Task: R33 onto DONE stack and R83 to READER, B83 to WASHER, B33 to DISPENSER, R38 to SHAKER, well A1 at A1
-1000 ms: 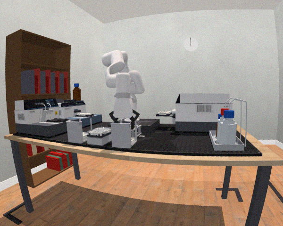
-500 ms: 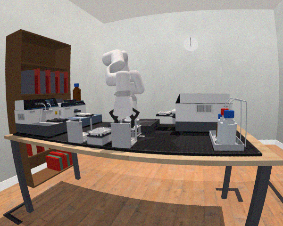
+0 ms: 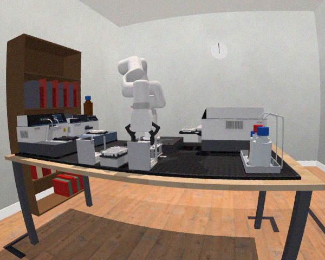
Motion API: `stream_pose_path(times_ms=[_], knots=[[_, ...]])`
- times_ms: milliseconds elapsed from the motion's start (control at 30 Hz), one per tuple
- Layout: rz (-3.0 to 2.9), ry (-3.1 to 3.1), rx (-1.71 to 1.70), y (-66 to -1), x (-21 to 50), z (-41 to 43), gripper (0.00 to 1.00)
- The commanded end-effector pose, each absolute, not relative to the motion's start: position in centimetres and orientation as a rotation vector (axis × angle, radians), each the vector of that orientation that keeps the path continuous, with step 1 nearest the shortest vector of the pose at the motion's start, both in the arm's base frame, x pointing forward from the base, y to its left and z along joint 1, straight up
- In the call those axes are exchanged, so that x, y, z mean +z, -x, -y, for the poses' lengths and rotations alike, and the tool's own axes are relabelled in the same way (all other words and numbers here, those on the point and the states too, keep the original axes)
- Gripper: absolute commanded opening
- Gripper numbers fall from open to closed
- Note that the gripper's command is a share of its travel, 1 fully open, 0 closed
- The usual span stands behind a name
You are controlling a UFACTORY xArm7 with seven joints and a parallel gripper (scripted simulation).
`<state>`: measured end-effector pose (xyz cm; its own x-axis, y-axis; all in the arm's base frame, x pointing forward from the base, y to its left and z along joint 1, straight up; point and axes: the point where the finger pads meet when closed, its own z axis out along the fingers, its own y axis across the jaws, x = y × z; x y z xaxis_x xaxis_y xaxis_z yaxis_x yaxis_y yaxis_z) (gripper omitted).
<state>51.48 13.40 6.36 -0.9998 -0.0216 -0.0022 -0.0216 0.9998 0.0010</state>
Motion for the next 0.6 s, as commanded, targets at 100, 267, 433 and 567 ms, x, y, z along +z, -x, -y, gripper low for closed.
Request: stream_pose_path(times_ms=[100,267,433,567], knots=[[-3.135,0.034,0.003,-51.6,6.9,-13.4,0.0],[-3.135,0.034,0.003,-51.6,7.2,-13.4,0.0],[-3.135,0.034,0.003,-51.6,7.6,-13.4,0.0],[-3.135,0.034,0.003,-51.6,7.8,-13.4,0.0]])
